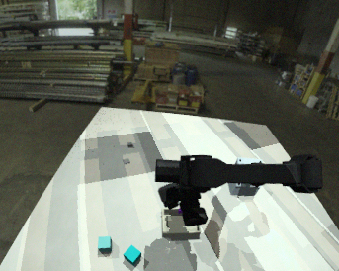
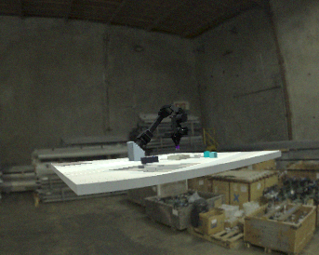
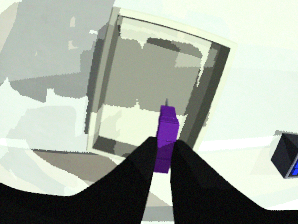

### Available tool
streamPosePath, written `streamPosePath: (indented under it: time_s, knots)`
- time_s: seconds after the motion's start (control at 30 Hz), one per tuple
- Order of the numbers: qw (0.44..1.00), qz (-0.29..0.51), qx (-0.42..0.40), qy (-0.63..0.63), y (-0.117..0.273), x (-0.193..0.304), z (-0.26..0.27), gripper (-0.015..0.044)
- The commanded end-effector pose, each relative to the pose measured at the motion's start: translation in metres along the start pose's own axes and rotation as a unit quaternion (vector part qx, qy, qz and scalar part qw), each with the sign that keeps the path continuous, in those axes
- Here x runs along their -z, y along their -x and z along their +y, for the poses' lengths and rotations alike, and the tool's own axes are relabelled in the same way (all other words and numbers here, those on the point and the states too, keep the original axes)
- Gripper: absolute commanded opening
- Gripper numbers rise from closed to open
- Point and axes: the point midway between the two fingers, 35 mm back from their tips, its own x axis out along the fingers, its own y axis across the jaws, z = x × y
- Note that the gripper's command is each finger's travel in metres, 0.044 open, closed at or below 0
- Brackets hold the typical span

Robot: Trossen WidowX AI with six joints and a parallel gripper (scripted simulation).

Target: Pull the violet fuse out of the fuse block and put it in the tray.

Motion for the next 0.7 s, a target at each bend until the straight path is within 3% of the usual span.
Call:
streamPosePath:
  time_s: [0.0, 0.67]
  knots:
    - [1.0, 0.0, -0.003, -0.003, 0.001, 0.001, 0.005, 0.0]
    - [1.0, -0.001, -0.003, -0.003, -0.03, 0.0, 0.006, 0.0]
